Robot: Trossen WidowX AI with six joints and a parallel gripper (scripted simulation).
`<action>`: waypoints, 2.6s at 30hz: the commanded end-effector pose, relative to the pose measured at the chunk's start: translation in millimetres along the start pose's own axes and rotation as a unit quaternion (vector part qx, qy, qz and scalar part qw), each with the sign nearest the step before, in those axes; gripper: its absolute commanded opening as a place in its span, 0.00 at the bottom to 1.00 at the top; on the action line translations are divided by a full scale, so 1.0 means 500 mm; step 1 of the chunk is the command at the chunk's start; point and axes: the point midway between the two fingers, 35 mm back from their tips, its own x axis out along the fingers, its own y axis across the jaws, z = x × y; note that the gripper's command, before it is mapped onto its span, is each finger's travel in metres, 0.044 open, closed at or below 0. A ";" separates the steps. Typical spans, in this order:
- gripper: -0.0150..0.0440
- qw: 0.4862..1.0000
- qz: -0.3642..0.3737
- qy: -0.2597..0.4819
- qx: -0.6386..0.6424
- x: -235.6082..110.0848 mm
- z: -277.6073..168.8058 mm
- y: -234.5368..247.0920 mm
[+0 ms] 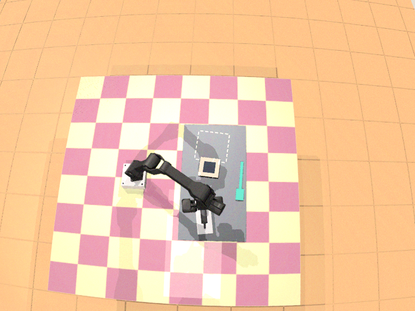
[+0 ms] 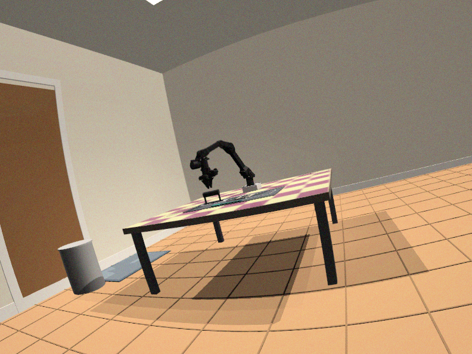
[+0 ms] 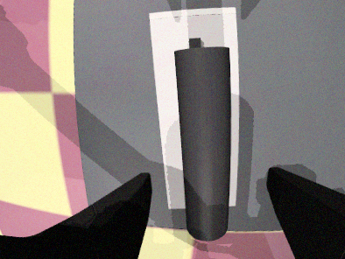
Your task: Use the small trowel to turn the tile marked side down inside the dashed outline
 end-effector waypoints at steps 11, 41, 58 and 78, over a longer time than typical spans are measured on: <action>0.71 1.000 0.000 0.001 -0.008 0.037 -0.002 -0.002; 0.47 1.000 0.000 0.001 -0.008 0.091 -0.003 -0.001; 0.47 1.000 0.000 0.001 0.002 0.091 -0.003 -0.001; 0.71 0.996 0.000 0.001 0.092 0.091 -0.003 -0.001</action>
